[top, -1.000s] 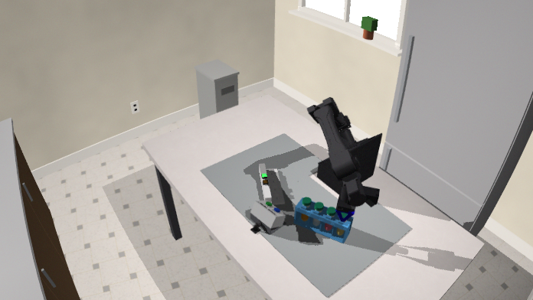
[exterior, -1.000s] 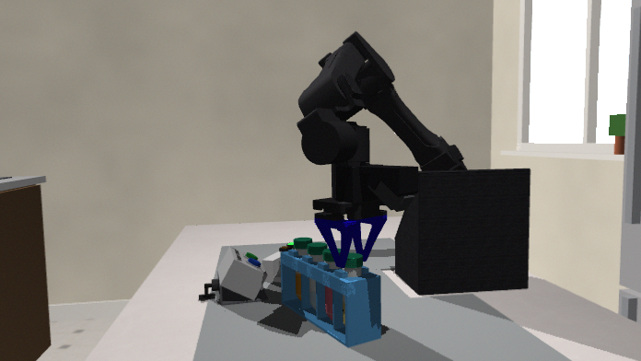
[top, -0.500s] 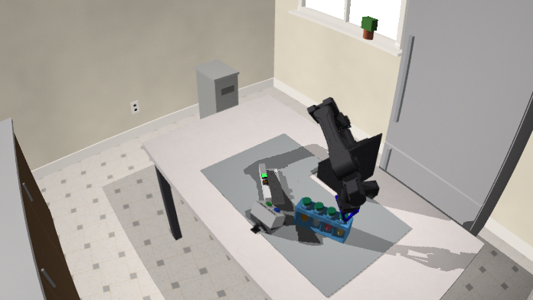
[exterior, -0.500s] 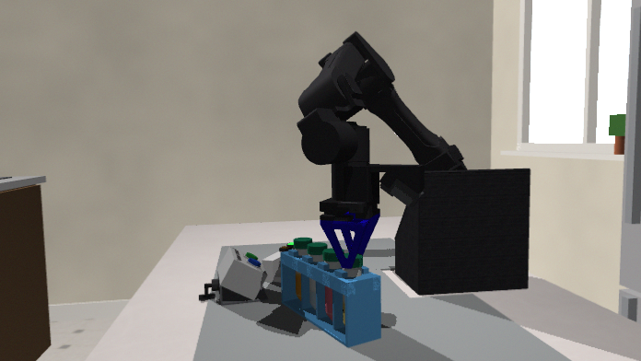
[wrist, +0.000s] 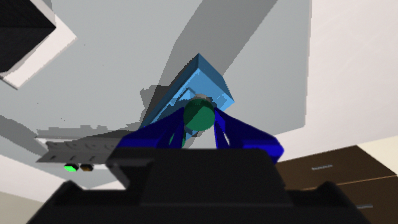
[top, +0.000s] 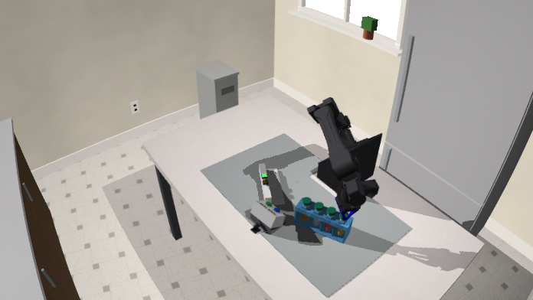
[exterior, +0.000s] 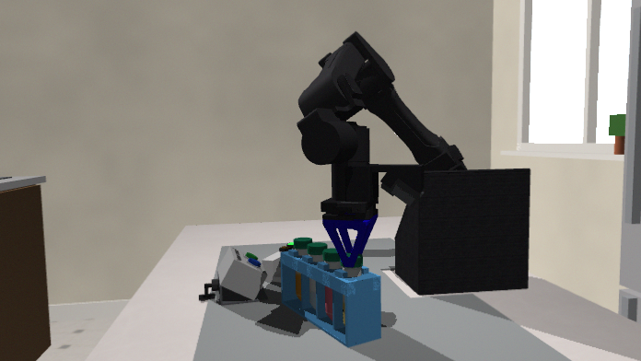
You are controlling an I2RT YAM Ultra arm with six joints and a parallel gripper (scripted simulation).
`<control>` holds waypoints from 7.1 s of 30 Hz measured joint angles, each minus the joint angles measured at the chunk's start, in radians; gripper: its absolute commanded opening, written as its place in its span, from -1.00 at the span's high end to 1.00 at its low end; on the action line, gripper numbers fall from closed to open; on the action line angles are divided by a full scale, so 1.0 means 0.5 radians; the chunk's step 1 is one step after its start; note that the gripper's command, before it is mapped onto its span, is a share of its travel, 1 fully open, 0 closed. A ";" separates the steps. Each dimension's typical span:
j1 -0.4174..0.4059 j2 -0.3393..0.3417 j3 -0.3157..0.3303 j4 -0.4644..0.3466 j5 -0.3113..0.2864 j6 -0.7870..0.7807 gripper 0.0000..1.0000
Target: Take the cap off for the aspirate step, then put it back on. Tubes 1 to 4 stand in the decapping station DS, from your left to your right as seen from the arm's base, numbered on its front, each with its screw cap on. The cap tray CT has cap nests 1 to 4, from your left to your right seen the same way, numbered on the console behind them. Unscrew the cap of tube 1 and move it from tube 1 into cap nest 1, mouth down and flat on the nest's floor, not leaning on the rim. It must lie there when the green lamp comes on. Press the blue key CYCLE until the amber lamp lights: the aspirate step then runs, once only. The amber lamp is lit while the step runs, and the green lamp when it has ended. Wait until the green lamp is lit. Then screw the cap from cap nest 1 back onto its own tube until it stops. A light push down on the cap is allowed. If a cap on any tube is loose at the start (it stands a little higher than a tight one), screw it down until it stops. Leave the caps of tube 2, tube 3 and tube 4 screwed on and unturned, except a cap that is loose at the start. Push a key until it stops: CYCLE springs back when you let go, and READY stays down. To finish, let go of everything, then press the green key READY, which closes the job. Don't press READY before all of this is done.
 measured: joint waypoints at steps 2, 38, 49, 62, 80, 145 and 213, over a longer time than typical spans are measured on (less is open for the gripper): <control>0.000 0.000 0.000 0.000 0.000 0.000 1.00; -0.001 0.002 -0.001 0.003 0.000 2.790 1.00; -0.002 0.002 -0.002 0.005 0.002 3.707 1.00; -0.002 0.002 -0.004 0.008 0.003 4.843 1.00; -0.004 0.002 -0.005 0.009 0.004 6.429 1.00; -0.004 0.002 -0.008 0.012 0.002 2.929 0.02; -0.005 0.001 -0.014 0.021 0.005 4.645 1.00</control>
